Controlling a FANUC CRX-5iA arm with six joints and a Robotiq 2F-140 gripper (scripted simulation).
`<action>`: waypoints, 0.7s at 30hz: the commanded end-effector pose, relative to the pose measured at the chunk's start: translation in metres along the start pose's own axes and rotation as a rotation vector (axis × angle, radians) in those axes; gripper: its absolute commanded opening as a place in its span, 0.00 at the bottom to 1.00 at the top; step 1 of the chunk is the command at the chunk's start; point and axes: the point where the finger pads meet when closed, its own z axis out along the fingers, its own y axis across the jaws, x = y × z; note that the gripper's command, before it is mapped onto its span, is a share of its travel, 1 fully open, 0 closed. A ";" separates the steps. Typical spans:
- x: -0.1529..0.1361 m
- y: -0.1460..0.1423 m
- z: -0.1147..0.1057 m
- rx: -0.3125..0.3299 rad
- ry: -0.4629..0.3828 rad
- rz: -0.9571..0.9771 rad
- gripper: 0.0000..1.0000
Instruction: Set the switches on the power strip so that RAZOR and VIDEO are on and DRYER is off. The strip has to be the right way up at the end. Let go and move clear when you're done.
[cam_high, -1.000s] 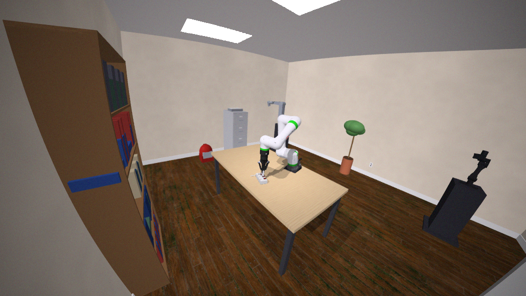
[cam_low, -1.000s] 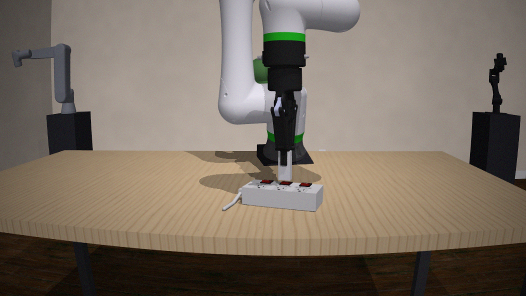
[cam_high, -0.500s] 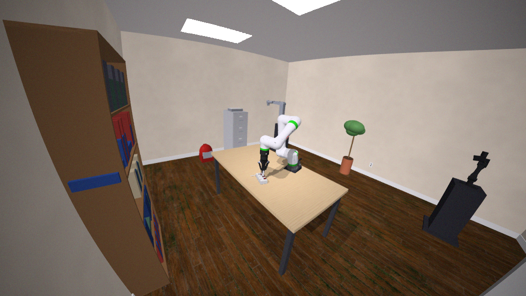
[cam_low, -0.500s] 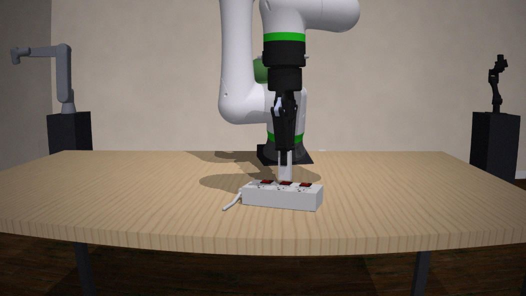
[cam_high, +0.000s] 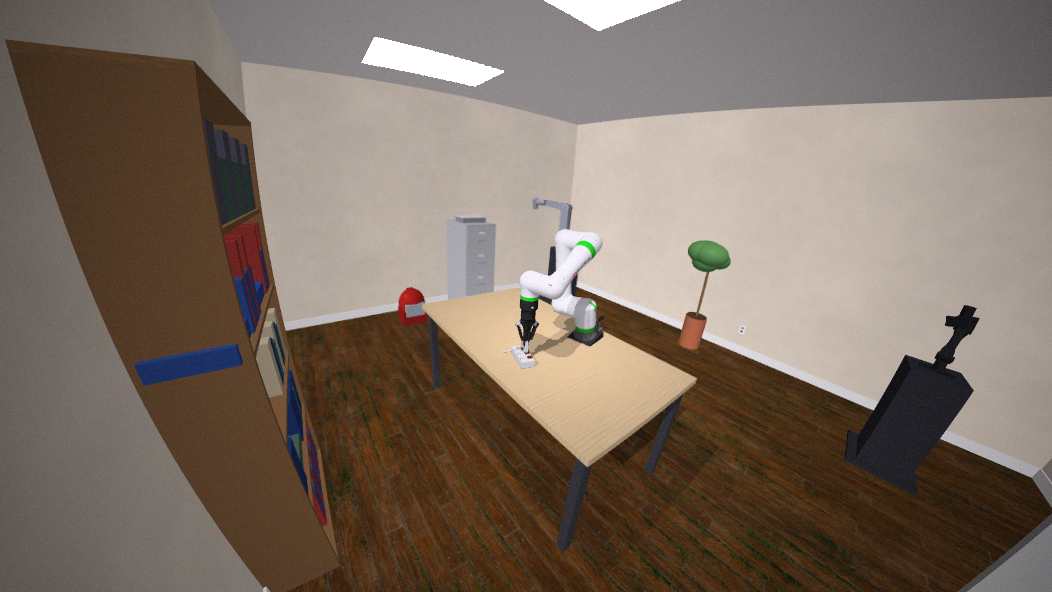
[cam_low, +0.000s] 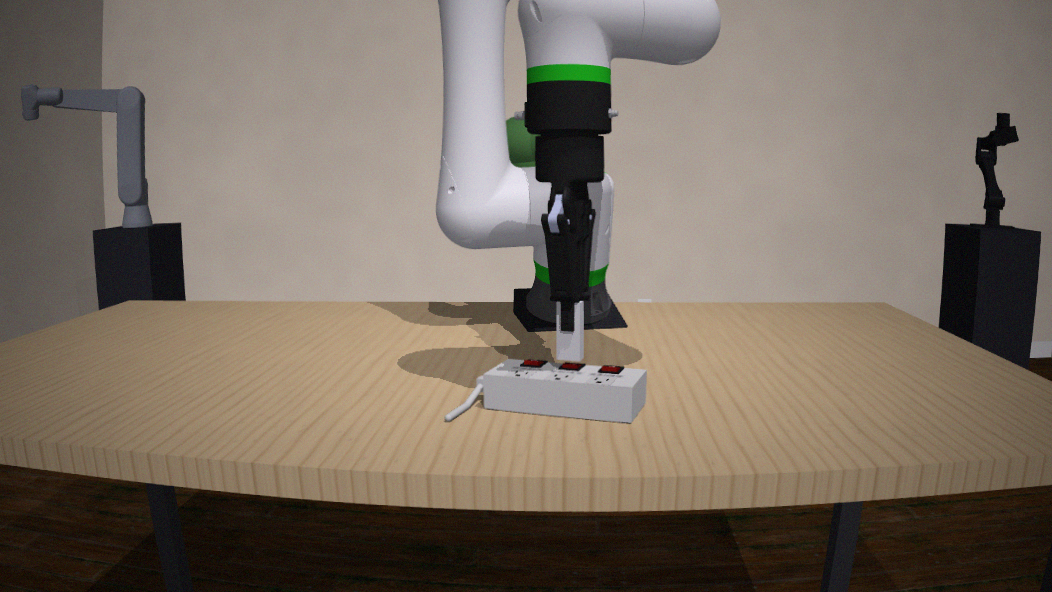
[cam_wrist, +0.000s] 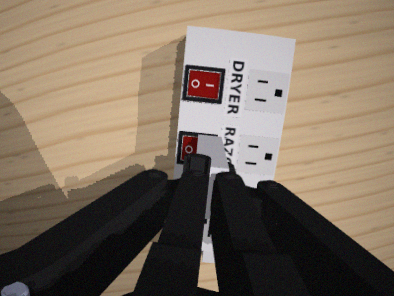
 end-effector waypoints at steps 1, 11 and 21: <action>0.000 0.000 0.000 0.000 0.000 0.000 0.00; 0.000 0.000 0.000 0.000 0.000 0.000 0.00; 0.000 0.000 0.002 0.000 0.000 0.000 0.00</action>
